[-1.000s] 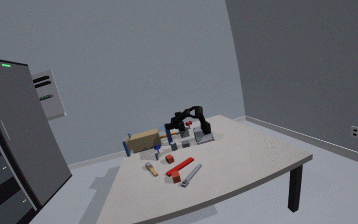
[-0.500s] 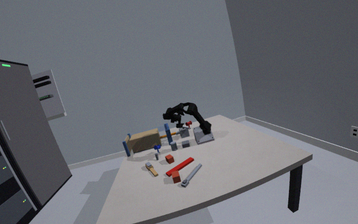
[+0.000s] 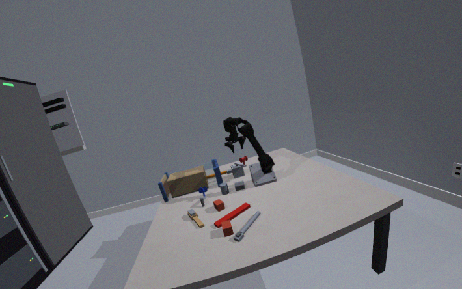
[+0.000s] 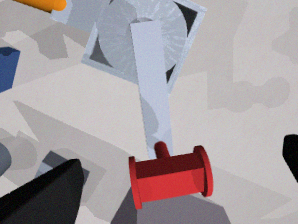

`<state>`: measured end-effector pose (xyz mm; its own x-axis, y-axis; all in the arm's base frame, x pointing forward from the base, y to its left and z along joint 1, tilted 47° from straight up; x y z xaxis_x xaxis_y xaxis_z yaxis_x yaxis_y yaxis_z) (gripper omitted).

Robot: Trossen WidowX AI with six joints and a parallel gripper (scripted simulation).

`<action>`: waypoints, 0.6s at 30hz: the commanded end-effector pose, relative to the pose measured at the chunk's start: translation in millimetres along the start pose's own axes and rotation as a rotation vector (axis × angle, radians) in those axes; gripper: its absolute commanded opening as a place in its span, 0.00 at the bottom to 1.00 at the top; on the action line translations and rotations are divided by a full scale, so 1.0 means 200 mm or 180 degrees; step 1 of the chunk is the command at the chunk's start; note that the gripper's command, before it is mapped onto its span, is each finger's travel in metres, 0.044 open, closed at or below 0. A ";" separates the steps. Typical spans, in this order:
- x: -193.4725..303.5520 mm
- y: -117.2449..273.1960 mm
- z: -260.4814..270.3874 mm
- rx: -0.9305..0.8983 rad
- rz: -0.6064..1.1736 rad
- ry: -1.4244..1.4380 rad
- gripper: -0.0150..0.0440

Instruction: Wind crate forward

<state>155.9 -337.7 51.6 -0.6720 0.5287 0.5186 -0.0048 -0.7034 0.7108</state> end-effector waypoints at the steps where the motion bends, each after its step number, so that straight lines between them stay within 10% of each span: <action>1: -0.02 0.01 0.01 -0.0097 -0.0019 0.0038 1.00; 18: -0.03 -0.47 0.04 -0.0072 -0.0002 0.0061 1.00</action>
<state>165.3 -283.5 -5.6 -0.6890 0.5250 0.4997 -0.0246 -0.7059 0.7079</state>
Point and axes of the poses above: the point midway between the two fingers, 35 mm back from their tips, its own y axis back along the fingers, its own z axis across the jaws, x = y × z, the point moved 10 cm from there along y, back along the fingers, and after that the axes turned 10 degrees about y, right-handed, at the moved point
